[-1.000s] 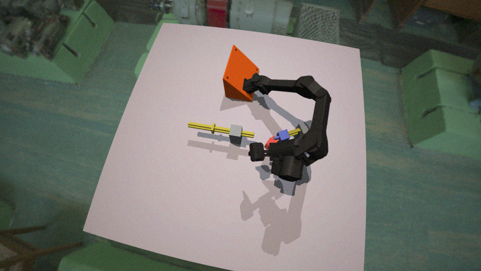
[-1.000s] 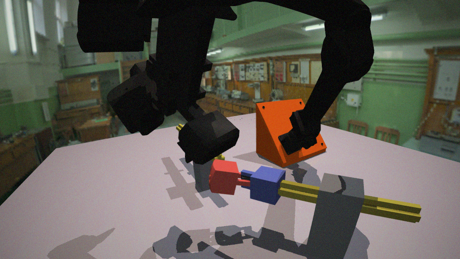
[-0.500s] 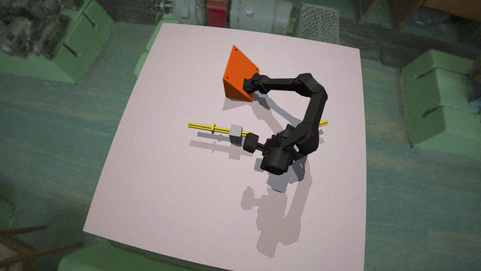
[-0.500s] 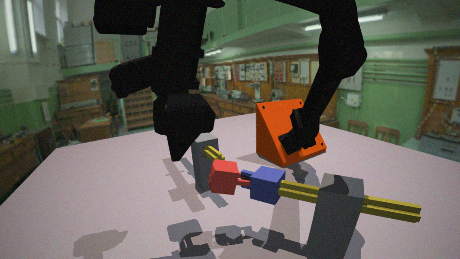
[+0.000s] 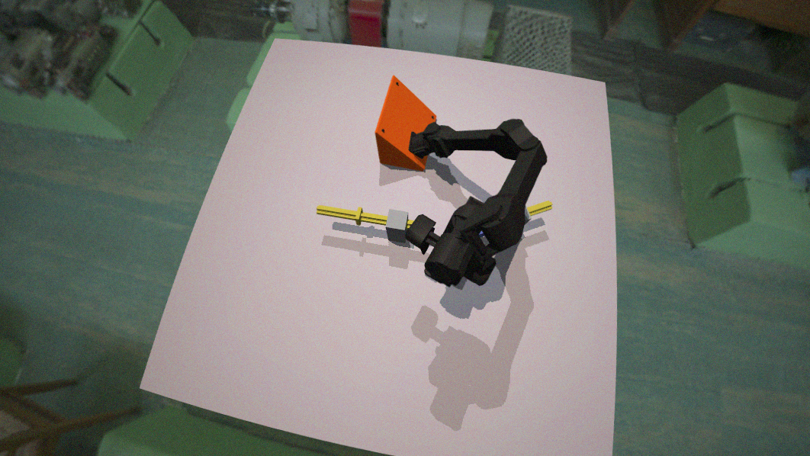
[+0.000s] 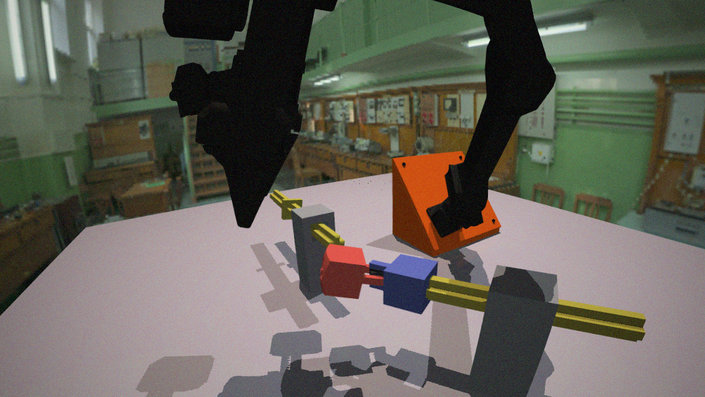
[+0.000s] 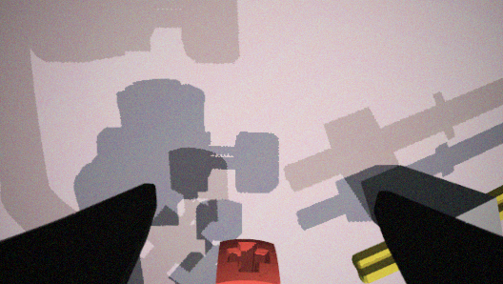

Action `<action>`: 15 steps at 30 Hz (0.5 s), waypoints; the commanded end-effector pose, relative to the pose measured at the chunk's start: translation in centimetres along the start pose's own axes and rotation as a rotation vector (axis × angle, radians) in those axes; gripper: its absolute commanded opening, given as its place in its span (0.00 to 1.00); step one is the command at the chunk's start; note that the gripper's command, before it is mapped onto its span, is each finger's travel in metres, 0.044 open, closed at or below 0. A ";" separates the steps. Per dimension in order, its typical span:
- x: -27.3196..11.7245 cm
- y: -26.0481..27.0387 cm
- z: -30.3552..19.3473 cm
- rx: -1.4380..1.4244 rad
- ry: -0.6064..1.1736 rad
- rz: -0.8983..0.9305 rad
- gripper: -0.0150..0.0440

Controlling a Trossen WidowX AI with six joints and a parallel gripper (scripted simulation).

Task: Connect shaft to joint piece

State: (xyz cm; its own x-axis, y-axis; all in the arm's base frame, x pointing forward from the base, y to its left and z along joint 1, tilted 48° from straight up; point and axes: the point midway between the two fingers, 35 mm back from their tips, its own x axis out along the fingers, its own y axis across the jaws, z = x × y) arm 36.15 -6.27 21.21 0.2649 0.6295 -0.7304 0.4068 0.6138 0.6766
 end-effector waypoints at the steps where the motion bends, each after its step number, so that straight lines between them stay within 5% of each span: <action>1: 0.1 0.1 0.0 0.026 0.005 0.018 1.00; 15: 3.8 0.3 -0.5 0.025 0.004 0.017 1.00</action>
State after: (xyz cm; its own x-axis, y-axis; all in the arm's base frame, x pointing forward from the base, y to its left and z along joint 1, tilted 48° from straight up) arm 36.81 -4.52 19.29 0.2670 0.6374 -0.7228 0.4228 0.5965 0.6822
